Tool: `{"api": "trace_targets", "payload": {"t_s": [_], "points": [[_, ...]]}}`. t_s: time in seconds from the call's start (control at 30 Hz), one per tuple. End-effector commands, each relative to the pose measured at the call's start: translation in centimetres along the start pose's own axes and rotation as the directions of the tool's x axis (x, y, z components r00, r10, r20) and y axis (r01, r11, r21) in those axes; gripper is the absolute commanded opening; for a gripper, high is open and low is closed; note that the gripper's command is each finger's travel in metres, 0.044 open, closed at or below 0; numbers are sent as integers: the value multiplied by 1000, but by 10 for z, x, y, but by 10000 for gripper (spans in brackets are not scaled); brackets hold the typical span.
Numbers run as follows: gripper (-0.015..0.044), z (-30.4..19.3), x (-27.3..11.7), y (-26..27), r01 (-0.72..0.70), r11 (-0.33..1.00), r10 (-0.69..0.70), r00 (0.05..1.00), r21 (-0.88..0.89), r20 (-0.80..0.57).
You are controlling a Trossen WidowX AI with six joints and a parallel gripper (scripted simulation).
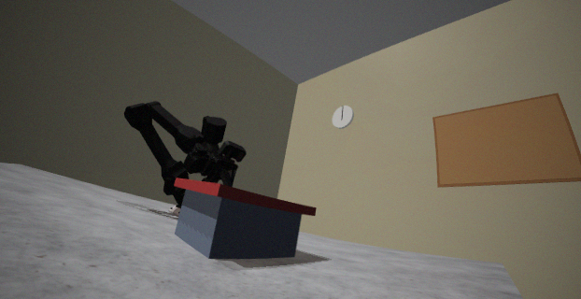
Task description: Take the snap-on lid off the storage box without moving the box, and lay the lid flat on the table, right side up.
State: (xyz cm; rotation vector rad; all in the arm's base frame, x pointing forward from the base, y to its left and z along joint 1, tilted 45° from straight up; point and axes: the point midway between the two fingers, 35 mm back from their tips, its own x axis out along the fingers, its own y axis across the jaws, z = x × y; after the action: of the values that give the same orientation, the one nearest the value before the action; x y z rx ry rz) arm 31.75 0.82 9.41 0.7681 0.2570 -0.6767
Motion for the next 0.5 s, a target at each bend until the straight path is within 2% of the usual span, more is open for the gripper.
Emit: {"api": "trace_targets", "payload": {"t_s": [0.0,0.47], "points": [[0,0,-1,1,0,1000,0,1000,1,0],[0,0,-3,3,0,1000,0,1000,1,0]]}}
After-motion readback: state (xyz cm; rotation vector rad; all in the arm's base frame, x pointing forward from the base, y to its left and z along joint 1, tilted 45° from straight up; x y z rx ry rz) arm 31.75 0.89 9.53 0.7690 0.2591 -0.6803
